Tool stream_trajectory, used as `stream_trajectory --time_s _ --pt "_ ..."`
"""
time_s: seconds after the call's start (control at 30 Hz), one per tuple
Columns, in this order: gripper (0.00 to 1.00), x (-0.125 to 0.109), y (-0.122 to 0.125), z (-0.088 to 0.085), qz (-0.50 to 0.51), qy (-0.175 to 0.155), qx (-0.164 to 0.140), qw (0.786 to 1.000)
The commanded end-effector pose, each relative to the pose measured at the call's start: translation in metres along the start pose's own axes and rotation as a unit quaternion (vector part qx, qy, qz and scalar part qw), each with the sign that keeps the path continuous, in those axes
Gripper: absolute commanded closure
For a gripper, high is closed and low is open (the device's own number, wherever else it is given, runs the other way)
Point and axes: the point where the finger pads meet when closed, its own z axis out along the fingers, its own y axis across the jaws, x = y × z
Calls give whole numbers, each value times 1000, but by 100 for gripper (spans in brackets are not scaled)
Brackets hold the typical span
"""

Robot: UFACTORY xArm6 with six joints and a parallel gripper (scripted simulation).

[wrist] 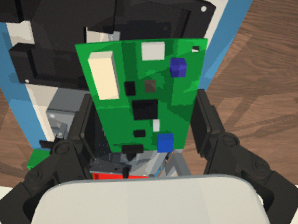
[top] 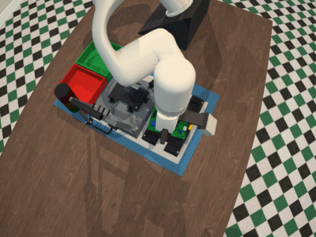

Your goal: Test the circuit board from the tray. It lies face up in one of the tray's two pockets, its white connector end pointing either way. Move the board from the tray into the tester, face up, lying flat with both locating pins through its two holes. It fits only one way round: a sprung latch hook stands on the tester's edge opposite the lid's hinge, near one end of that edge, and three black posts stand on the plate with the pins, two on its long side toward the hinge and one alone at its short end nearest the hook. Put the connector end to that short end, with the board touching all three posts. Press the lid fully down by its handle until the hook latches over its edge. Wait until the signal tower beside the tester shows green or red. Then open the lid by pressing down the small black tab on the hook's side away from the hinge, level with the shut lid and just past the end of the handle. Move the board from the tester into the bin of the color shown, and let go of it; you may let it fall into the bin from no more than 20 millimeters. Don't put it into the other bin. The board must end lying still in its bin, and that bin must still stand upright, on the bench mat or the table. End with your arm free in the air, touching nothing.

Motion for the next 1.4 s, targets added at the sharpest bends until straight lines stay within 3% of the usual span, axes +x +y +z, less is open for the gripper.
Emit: stream_trajectory --time_s 0.0,0.33,1.37 --pt "21 0 1 -2 41 0 -4 999" --pt "21 0 1 -2 96 0 -4 995" --pt "21 0 1 -2 113 0 -4 994"
